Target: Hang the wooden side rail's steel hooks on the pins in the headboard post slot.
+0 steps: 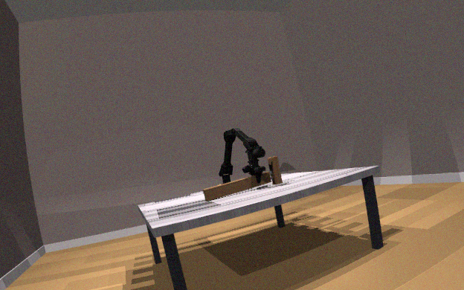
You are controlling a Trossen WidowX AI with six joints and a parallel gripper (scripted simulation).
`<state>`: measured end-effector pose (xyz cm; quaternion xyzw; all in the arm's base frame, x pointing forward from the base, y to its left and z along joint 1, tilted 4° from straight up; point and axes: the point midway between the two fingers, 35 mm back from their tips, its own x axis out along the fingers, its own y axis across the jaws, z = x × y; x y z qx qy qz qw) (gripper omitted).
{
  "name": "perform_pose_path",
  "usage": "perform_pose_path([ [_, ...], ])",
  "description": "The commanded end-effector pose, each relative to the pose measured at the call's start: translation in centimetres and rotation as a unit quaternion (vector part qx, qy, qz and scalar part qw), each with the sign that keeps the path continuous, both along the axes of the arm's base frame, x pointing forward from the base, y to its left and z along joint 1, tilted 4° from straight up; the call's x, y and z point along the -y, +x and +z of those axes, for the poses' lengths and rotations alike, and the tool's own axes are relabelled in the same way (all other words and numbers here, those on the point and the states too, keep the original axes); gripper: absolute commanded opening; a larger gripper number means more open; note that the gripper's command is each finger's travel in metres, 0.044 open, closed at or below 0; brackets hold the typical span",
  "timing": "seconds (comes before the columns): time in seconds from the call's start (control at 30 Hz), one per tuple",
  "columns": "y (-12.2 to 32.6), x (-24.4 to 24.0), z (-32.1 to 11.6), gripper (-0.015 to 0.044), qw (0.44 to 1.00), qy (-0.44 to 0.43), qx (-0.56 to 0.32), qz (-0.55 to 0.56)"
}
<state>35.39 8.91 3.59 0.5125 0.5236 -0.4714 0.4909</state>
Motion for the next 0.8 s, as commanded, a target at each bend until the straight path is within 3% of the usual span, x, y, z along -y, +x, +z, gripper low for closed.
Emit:
perform_pose_path([
  [0.0, 0.17, -0.09, 0.52, 0.0000, 1.000, 0.002, 0.006, -0.003],
  [0.77, 0.34, -0.29, 0.60, 0.0000, 1.000, 0.002, 0.007, -0.003],
])
